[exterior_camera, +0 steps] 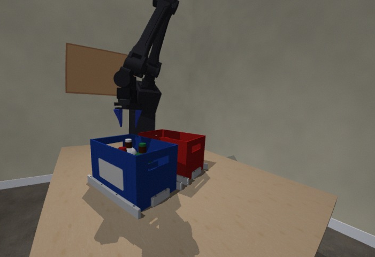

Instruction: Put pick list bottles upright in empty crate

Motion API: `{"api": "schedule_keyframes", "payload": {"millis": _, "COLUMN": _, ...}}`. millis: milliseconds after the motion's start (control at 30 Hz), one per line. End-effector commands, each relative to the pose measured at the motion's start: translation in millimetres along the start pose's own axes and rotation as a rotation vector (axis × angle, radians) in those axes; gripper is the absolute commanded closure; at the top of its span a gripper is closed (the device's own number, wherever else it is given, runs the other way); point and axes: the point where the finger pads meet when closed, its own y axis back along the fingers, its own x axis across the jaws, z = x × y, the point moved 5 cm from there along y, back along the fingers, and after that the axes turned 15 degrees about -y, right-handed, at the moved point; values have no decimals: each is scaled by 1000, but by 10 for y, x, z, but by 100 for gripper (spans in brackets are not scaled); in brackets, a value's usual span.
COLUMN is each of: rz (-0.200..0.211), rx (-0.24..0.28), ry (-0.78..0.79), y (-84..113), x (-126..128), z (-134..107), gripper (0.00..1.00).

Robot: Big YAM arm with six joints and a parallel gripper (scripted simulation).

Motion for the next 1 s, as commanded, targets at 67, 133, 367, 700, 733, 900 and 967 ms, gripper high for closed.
{"api": "schedule_keyframes", "payload": {"millis": 67, "rz": 6, "rx": -42, "ry": 6, "y": -10, "x": 60, "z": 175, "gripper": 39}}
{"api": "schedule_keyframes", "payload": {"millis": 133, "rz": 7, "rx": -27, "ry": 8, "y": -94, "x": 75, "z": 132, "gripper": 39}}
{"api": "schedule_keyframes", "payload": {"millis": 367, "rz": 1, "rx": -36, "ry": -4, "y": -122, "x": 6, "z": 160, "gripper": 39}}
{"api": "schedule_keyframes", "payload": {"millis": 700, "rz": 7, "rx": -38, "ry": 6, "y": -250, "x": 67, "z": 158, "gripper": 39}}
{"api": "schedule_keyframes", "payload": {"millis": 733, "rz": 7, "rx": -25, "ry": 7, "y": -313, "x": 67, "z": 120, "gripper": 39}}
{"api": "schedule_keyframes", "payload": {"millis": 900, "rz": 1, "rx": -44, "ry": -6, "y": -274, "x": 1, "z": 174, "gripper": 39}}
{"api": "schedule_keyframes", "payload": {"millis": 967, "rz": 3, "rx": -27, "ry": -1, "y": -370, "x": 28, "z": 127, "gripper": 39}}
